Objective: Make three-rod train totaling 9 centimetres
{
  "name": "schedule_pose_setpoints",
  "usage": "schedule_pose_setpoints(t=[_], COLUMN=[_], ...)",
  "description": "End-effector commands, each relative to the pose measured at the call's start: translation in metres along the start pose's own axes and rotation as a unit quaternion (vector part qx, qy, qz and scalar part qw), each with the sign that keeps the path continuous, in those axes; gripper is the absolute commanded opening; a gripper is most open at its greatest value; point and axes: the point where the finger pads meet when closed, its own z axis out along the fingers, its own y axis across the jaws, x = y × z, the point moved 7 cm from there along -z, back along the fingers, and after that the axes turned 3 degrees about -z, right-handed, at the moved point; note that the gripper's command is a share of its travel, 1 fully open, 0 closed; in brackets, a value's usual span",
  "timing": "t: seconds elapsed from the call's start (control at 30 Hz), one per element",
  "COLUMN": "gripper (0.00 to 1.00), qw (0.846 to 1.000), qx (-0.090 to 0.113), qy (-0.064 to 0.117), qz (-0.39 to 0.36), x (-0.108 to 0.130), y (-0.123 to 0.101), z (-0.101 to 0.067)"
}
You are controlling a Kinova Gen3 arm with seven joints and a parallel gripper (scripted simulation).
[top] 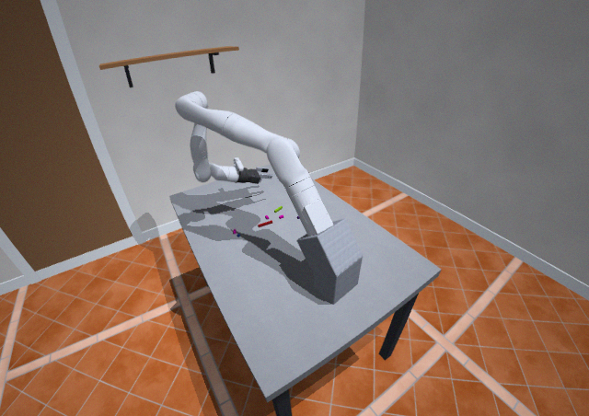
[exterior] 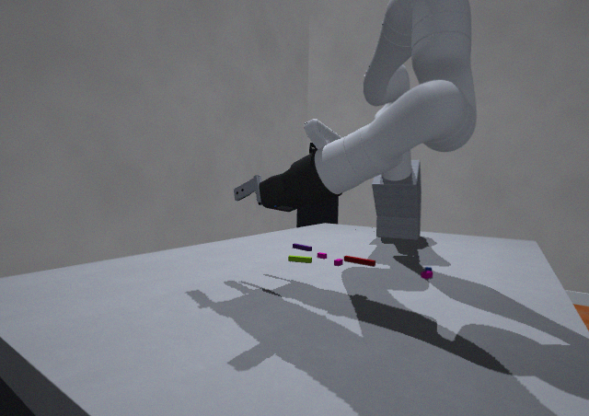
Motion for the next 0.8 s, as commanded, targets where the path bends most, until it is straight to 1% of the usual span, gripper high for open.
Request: schedule_pose_setpoints(t=[0.0,0.07,0.1,0.4,0.43,0.63,0.67,0.77], gripper=[1.0,1.0,1.0,1.0,1.0,1.0,1.0,1.0], qw=[1.0,1.0,1.0,1.0,0.999,0.999,0.997,0.997], qx=[-0.002,-0.002,-0.025,-0.025,-0.047,-0.047,-0.07,-0.07], qy=[0.002,0.002,0.0,0.0,-0.001,-0.001,-0.003,-0.003], qz=[0.003,0.003,0.012,0.012,0.022,0.022,0.033,0.033], x=[0.003,0.003,0.005,0.005,0.006,0.006,0.008,0.008], y=[-0.001,-0.001,0.006,0.006,0.013,0.013,0.02,0.02], z=[0.002,0.002,0.009,0.009,0.015,0.015,0.02,0.02])
